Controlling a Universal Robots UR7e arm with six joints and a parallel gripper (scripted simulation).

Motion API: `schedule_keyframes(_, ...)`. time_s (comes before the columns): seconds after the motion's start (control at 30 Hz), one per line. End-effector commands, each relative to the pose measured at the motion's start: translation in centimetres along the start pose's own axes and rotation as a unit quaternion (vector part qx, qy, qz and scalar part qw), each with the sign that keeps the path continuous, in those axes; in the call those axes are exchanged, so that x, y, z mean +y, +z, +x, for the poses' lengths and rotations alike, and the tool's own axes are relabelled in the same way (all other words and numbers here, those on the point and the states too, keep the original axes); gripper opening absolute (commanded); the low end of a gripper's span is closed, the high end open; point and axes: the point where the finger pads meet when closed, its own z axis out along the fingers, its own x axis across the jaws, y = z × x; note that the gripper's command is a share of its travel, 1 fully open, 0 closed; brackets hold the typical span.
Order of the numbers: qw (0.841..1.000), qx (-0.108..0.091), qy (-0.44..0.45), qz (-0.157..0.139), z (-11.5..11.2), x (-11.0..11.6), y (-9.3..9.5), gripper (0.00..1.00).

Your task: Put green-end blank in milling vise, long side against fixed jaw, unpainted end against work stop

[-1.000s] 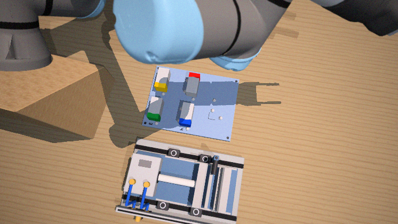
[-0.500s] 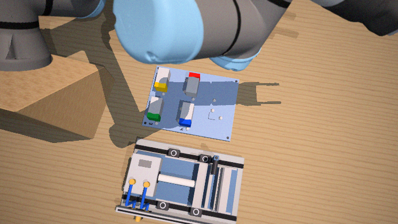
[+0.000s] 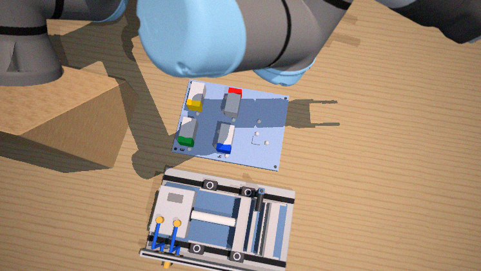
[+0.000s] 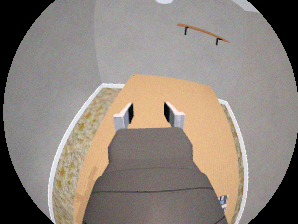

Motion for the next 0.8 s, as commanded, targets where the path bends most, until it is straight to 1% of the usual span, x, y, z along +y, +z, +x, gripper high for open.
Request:
schedule_keyframes(0.0,1.0,0.0,0.0,0.001,0.0,-0.1,0.0,1.0)
schedule_keyframes(0.27,1.0,0.0,0.0,0.001,0.0,-0.1,0.0,1.0)
schedule_keyframes(0.43,0.993,-0.051,-0.084,-0.059,0.2,2.0,-3.1,1.0)
schedule_keyframes(0.77,0.993,-0.051,-0.084,-0.059,0.2,2.0,-3.1,1.0)
